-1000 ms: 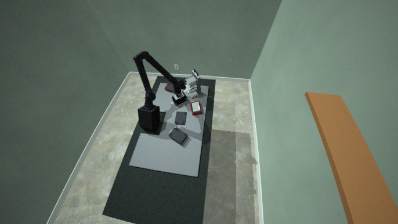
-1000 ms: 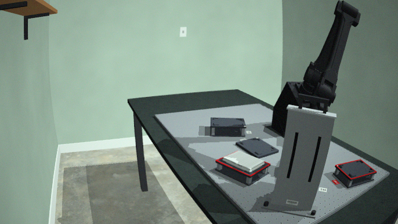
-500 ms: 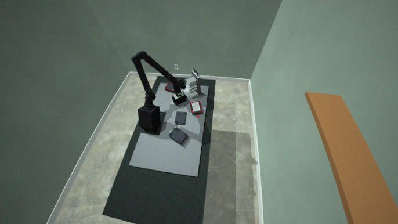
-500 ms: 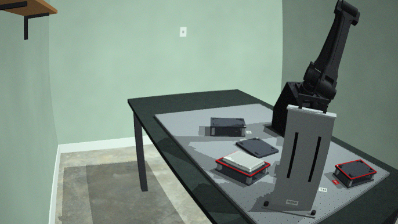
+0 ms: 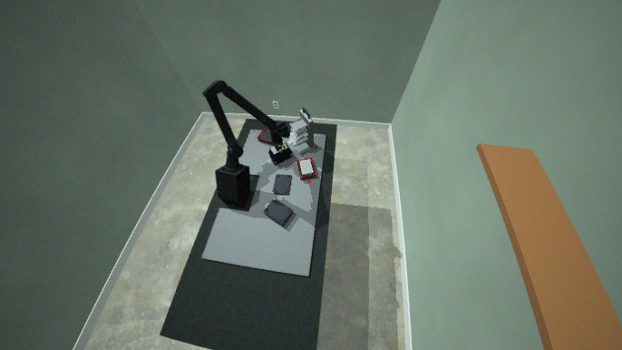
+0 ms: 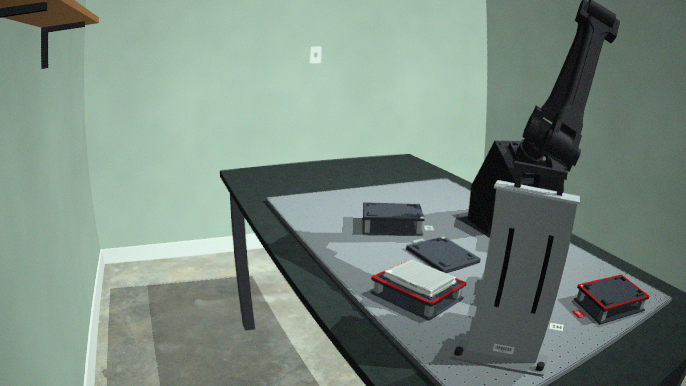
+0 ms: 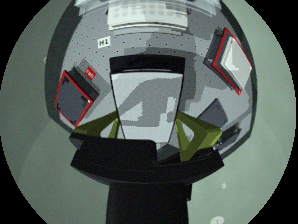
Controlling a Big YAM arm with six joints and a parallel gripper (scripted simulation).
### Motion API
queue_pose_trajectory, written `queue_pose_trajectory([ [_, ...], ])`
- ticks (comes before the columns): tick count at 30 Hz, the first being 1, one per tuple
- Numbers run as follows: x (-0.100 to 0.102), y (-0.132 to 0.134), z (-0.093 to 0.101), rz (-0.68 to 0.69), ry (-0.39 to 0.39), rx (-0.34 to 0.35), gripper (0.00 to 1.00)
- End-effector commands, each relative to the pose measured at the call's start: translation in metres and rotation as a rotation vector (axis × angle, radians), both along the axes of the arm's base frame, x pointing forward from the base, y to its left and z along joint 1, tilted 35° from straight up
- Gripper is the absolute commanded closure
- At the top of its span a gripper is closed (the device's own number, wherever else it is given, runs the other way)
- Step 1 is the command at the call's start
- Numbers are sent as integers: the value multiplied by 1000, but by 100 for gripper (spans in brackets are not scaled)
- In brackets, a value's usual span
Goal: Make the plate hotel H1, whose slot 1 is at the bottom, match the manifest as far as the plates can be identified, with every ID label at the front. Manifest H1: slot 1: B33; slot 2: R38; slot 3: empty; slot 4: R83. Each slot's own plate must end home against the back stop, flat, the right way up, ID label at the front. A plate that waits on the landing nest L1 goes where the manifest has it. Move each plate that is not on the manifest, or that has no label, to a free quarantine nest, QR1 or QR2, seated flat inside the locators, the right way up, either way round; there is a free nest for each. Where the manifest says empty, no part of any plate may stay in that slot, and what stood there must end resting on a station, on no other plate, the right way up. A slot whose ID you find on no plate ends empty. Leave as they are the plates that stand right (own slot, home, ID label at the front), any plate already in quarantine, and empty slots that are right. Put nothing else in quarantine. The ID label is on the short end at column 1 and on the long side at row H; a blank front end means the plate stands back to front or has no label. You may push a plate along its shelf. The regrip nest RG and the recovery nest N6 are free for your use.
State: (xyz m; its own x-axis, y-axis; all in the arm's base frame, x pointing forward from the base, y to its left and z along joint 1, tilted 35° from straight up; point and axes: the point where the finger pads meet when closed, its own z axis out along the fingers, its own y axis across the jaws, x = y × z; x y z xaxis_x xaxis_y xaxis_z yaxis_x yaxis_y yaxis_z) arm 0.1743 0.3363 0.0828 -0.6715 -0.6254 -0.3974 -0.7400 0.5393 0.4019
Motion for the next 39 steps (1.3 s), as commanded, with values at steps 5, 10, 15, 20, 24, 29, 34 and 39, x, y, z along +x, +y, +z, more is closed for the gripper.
queue_pose_trajectory([
  [5, 15, 4, 31, -7, -39, 44, 14],
  [10, 13, -1, 28, -7, -32, 34, 14],
  [15, 16, -1, 38, -7, -41, 45, 14],
  [20, 16, -4, 43, -7, -41, 45, 14],
  [24, 15, -7, 44, -7, -39, 42, 14],
  [29, 16, -8, 49, -7, -42, 45, 14],
  [34, 16, -11, 53, -7, -43, 46, 14],
  [39, 17, -17, 62, -7, -44, 47, 14],
])
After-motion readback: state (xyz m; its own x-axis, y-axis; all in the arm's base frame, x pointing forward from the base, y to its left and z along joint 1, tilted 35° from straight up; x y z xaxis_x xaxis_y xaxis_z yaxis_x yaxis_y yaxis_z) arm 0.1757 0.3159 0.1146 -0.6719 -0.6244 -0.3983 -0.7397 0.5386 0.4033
